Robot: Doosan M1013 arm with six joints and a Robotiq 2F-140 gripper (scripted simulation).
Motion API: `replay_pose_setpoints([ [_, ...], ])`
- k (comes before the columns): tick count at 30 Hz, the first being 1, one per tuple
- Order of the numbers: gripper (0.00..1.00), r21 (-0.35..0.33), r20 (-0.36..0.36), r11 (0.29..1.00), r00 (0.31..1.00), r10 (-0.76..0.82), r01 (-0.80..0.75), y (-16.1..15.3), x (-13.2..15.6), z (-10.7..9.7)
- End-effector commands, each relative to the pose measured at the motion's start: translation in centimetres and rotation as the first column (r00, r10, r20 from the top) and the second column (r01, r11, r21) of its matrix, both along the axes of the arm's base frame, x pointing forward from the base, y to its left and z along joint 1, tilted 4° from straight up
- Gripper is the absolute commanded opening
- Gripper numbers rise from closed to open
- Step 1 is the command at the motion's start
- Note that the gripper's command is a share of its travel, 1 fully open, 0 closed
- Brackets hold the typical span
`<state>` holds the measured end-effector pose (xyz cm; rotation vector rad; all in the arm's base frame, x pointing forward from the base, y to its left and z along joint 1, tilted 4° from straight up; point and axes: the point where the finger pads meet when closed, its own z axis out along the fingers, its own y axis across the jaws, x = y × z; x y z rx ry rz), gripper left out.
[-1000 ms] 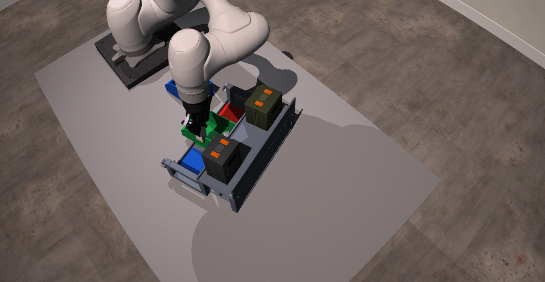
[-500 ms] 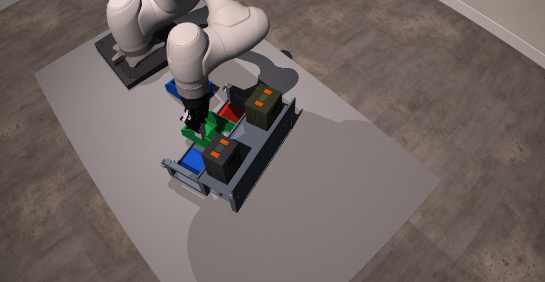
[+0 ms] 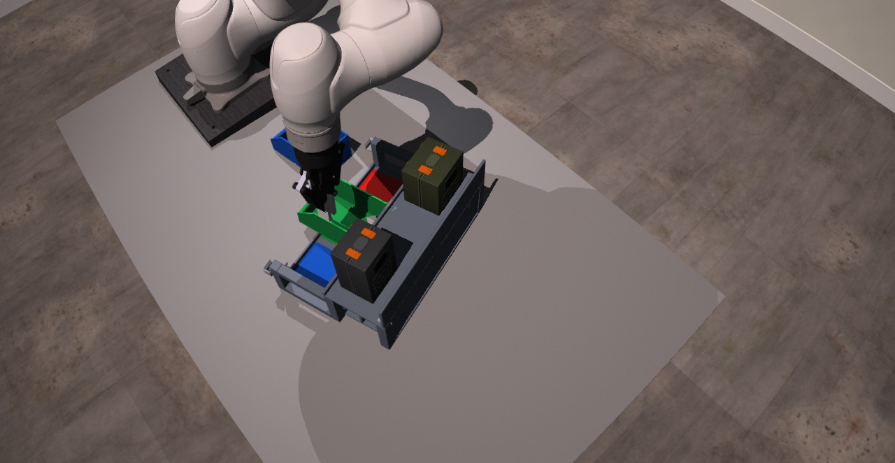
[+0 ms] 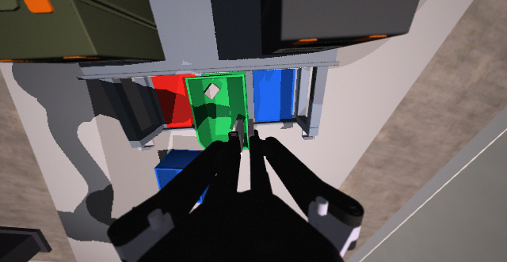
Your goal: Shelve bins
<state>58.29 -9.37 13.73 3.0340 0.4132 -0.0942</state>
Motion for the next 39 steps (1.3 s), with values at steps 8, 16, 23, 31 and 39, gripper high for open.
replay_pose_setpoints([
  [8,0.15,0.0,0.0,1.0,1.0,0.0,0.0,0.1,-0.1,1.5],
  [16,0.15,0.0,0.0,1.0,1.0,0.0,0.0,0.2,-0.1,2.5],
  [23,0.15,0.0,0.0,1.0,1.0,0.0,0.0,0.2,-0.1,3.3],
  [31,0.15,0.0,0.0,1.0,1.0,0.0,0.0,0.2,-0.2,3.9],
  [39,0.15,0.0,0.0,1.0,1.0,0.0,0.0,0.3,-0.2,4.2],
])
